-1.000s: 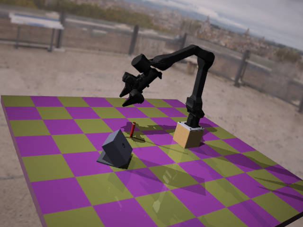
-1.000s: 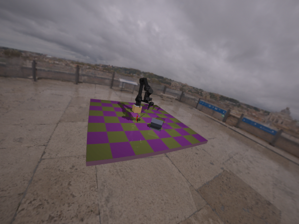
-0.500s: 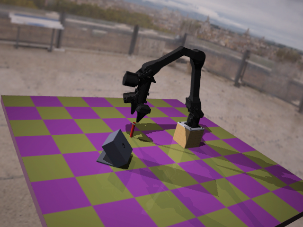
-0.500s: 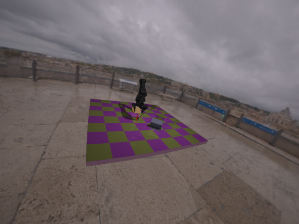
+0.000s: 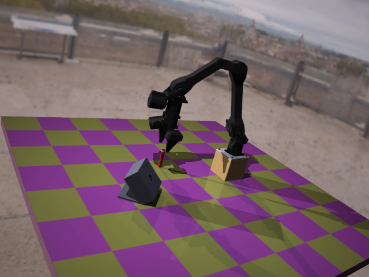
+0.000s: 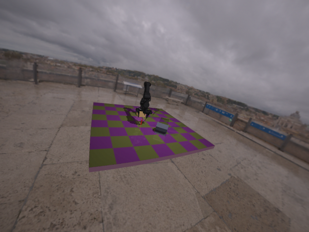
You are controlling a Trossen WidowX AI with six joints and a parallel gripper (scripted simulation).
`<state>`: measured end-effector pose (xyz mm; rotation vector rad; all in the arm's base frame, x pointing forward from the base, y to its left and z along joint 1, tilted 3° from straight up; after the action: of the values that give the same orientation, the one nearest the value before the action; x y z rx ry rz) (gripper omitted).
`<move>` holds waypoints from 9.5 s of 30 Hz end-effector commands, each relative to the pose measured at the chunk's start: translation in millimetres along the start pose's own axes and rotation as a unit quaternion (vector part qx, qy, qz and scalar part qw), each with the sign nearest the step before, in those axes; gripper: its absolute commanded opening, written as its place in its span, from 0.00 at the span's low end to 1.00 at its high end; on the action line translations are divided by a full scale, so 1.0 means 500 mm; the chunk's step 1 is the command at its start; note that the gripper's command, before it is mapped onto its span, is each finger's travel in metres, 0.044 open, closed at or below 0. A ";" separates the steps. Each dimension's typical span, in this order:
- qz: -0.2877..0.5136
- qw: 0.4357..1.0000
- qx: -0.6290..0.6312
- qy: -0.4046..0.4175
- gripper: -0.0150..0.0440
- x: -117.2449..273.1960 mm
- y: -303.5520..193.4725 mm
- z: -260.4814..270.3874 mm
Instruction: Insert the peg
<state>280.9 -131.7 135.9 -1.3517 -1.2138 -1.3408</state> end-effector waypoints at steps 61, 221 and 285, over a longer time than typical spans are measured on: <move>0.003 1.000 0.001 0.001 0.25 -0.051 0.005 -0.002; -0.024 0.811 0.522 -0.264 0.25 0.059 0.075 0.430; -0.053 0.660 0.654 -0.366 0.25 0.051 0.027 0.607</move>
<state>340.7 168.8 149.7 -0.6176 -2.1420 0.3311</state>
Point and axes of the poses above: the point midway between the two fingers, 35 mm back from their tips, its own x axis back along the fingers, its own z axis across the jaws, y = z × x, the point moved 10 cm from there along x, back along the fingers, and after that the axes turned 10 degrees about x, right-handed, at the moved point
